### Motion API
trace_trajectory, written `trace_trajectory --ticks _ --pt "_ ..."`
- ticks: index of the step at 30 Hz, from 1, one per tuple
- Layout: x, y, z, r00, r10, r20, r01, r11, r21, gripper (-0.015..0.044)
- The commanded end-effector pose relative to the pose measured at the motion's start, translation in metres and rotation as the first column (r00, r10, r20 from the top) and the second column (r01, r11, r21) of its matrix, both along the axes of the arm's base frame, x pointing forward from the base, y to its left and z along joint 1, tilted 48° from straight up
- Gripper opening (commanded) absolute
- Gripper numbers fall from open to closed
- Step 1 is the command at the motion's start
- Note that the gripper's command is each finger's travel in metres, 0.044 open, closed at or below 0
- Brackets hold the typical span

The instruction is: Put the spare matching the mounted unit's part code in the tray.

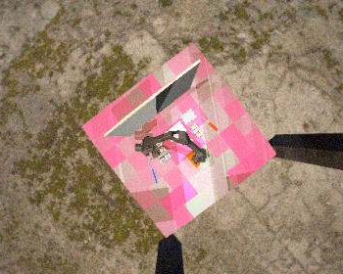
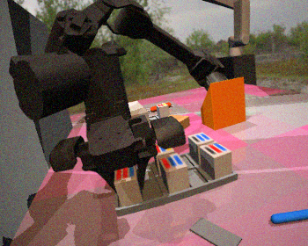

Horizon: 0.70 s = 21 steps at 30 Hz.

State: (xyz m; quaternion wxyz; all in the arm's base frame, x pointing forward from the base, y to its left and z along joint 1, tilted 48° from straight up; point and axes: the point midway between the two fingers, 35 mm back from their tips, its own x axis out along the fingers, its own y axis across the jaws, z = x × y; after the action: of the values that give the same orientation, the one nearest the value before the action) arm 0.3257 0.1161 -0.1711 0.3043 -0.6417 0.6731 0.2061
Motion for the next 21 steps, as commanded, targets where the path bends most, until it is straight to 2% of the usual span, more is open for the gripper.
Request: trace_trajectory --ticks 1,10,21 --pt "0.001 0.016 0.012 1.0 0.002 0.002 -0.002 1.0 0.005 0.0" --pt "-0.002 0.057 0.05 1.0 0.004 0.001 -0.004 1.0 0.005 0.0" --pt "0.0 0.059 0.052 1.0 0.007 -0.001 -0.007 1.0 0.002 0.0"
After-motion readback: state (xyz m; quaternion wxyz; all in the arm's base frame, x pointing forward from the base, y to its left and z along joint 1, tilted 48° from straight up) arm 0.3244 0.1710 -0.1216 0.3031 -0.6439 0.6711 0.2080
